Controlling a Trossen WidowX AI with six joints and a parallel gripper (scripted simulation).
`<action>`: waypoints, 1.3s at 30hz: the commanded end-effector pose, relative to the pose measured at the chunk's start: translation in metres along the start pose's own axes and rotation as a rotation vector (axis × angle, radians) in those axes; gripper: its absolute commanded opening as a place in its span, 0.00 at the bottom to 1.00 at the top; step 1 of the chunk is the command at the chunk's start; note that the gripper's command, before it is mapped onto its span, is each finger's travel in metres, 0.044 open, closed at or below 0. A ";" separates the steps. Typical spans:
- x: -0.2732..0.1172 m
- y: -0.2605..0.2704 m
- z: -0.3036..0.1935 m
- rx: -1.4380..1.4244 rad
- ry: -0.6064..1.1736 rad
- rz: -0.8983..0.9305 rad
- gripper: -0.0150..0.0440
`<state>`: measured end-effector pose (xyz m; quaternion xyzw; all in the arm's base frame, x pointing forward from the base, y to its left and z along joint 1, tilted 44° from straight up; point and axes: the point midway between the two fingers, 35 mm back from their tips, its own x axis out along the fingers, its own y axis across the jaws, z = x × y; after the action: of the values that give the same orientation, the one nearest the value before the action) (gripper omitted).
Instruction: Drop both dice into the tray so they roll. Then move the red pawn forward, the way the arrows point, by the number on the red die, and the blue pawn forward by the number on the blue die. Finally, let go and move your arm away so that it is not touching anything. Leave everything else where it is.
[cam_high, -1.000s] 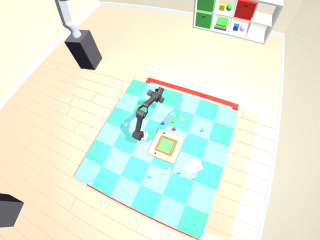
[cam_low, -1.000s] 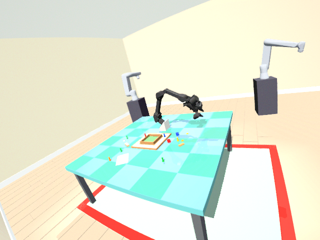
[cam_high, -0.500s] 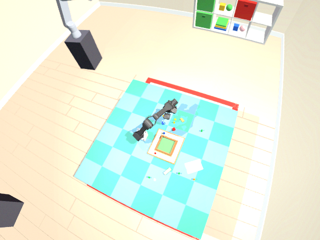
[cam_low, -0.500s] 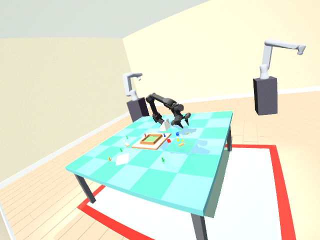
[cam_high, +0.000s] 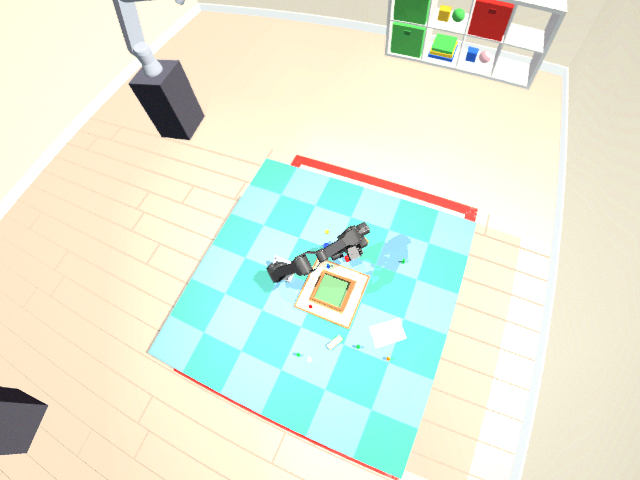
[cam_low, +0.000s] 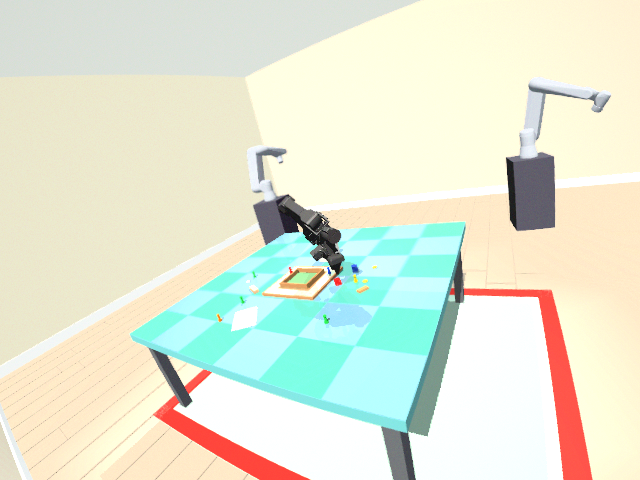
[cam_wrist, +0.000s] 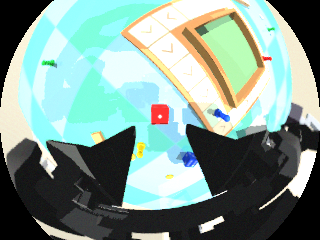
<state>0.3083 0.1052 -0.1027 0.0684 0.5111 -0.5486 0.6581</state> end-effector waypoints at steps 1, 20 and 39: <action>0.002 0.000 0.000 0.013 -0.017 -0.006 0.72; 0.035 0.000 0.001 0.014 -0.018 -0.006 0.72; 0.052 -0.001 0.002 0.014 -0.019 -0.007 0.44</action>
<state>0.3018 0.0709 -0.1394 0.0688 0.5013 -0.5557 0.6597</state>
